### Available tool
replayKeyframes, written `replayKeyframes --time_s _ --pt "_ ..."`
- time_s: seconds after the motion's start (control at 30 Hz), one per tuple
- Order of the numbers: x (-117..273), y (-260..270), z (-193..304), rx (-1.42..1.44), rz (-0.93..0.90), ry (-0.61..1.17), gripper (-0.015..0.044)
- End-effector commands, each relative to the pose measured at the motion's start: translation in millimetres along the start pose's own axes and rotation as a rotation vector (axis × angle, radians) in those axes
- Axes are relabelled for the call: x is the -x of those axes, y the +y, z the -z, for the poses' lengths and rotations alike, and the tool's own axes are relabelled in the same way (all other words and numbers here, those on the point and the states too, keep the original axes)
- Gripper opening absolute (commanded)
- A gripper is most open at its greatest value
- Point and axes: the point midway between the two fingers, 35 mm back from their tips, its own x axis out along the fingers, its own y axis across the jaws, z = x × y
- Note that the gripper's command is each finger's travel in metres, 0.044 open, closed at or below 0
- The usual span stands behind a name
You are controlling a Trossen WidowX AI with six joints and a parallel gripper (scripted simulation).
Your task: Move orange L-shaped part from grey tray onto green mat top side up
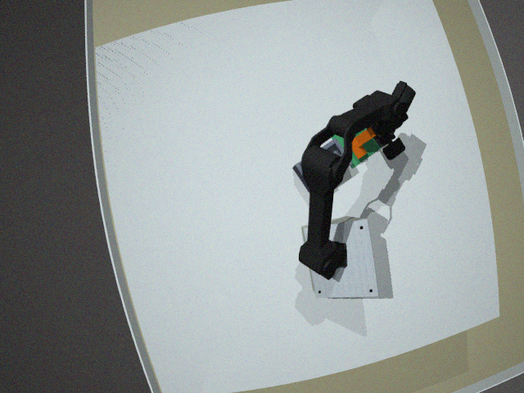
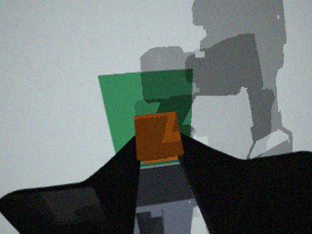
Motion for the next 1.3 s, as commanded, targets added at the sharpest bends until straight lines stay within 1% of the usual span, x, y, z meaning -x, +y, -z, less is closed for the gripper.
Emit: replayKeyframes --time_s 0.0,0.3,0.37,0.47,0.53,0.57,1.27 --pt "0 0 0 0.000 0.000 0.000 0.0026" --pt "4 0 0 0.000 0.000 0.000 0.0262" --pt "19 1 -2 -0.001 0.000 -0.002 0.0315" --pt "61 1 -3 -0.002 -0.001 -0.003 0.0394" --pt "85 0 -1 -0.003 -0.001 -0.002 0.0400" --pt "88 0 -1 -0.003 -0.001 -0.002 0.0400" --pt "88 0 -4 -0.006 -0.015 -0.017 0.0400"
